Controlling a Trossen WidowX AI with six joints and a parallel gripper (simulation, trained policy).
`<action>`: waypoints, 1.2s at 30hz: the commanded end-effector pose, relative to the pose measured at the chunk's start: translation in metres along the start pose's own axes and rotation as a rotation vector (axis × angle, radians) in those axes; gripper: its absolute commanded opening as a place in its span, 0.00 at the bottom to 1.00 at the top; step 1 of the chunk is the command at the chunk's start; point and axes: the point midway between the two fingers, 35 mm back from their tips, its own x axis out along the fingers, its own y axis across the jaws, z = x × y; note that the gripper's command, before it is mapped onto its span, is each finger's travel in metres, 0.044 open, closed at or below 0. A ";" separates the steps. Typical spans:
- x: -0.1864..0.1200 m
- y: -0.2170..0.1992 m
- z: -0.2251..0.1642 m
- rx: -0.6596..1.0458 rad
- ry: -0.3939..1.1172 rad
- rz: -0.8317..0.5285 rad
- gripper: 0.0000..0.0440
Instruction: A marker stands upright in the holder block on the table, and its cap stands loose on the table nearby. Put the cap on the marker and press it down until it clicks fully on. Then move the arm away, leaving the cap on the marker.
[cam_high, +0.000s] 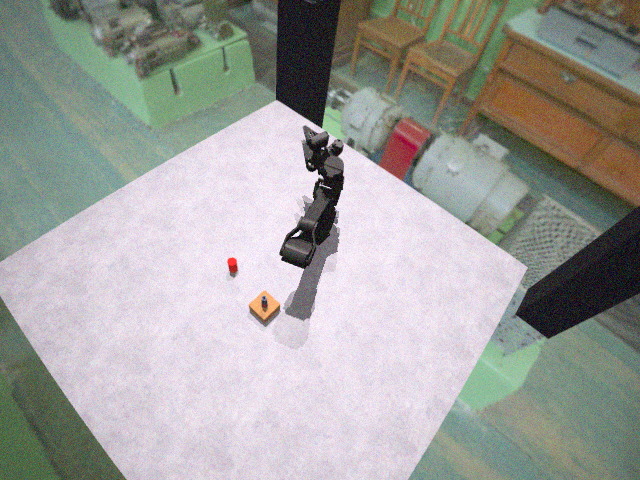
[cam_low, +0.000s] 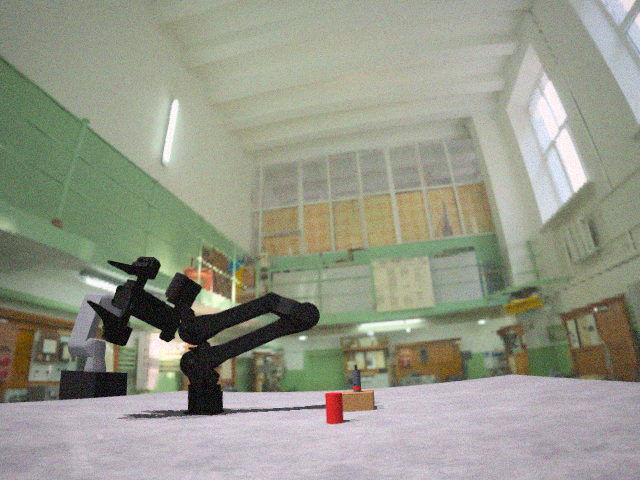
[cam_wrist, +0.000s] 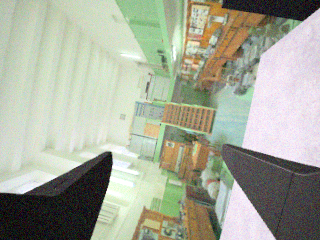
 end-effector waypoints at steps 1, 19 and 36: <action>0.001 -0.001 -0.001 0.005 0.008 -0.005 0.85; 0.021 -0.006 -0.021 0.051 0.174 -0.099 0.53; 0.038 -0.001 -0.041 0.054 0.329 -0.177 0.63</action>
